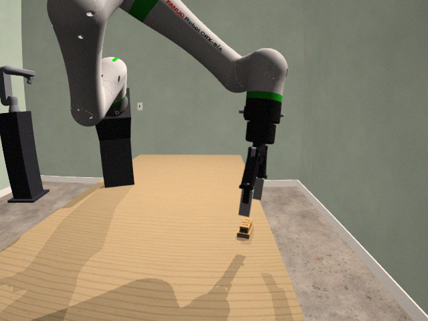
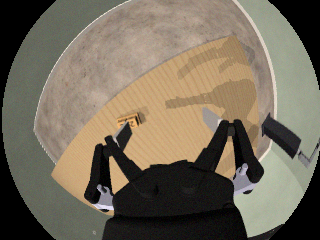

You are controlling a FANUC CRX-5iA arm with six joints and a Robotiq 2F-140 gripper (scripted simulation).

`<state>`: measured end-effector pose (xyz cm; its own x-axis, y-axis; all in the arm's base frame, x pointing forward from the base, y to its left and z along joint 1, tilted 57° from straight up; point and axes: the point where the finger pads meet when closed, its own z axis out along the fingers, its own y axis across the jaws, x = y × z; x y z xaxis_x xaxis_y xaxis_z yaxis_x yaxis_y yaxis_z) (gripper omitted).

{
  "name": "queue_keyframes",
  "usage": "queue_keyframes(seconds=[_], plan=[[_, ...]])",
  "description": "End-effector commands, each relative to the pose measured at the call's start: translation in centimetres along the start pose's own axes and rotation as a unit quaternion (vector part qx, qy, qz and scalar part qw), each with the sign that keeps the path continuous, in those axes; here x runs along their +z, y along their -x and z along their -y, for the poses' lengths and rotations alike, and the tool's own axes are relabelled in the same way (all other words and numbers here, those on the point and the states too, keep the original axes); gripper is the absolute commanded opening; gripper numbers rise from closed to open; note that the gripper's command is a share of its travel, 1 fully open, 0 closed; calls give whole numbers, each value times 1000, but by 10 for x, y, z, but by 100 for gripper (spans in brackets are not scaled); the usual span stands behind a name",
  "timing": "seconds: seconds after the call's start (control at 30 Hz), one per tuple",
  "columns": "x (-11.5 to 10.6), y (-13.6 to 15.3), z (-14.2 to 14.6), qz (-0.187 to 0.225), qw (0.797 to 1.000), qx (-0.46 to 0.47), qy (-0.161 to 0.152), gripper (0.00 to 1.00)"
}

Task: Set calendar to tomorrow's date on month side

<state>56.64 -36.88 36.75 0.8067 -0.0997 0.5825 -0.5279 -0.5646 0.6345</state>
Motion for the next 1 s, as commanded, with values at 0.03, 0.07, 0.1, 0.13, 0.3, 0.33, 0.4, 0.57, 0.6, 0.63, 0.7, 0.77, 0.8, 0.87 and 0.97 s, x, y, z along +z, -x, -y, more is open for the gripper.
queue_keyframes(seconds=[0.03,0.07,0.1,0.13,0.3,0.33,0.4,0.57,0.6,0.63,0.7,0.77,0.8,0.87,0.97], plan=[[-6,22,61,-23,999,-14,-36,100],[-8,31,77,-26,998,-19,-47,100],[-8,31,77,-26,998,-19,-47,100],[-8,31,77,-26,998,-19,-47,100],[-10,38,91,-29,998,-22,-57,100],[-10,38,91,-29,998,-22,-57,100],[-10,38,91,-29,998,-22,-57,100],[-10,38,91,-29,998,-22,-57,100],[-10,38,91,-29,998,-22,-57,100],[-10,38,91,-29,998,-22,-57,100],[-10,38,91,-29,998,-23,-57,100],[-10,38,91,-29,998,-25,-57,100],[-10,38,91,-30,997,-31,-57,100],[-9,38,91,-31,996,-56,-56,100],[-5,38,92,-35,989,-135,-53,100]])
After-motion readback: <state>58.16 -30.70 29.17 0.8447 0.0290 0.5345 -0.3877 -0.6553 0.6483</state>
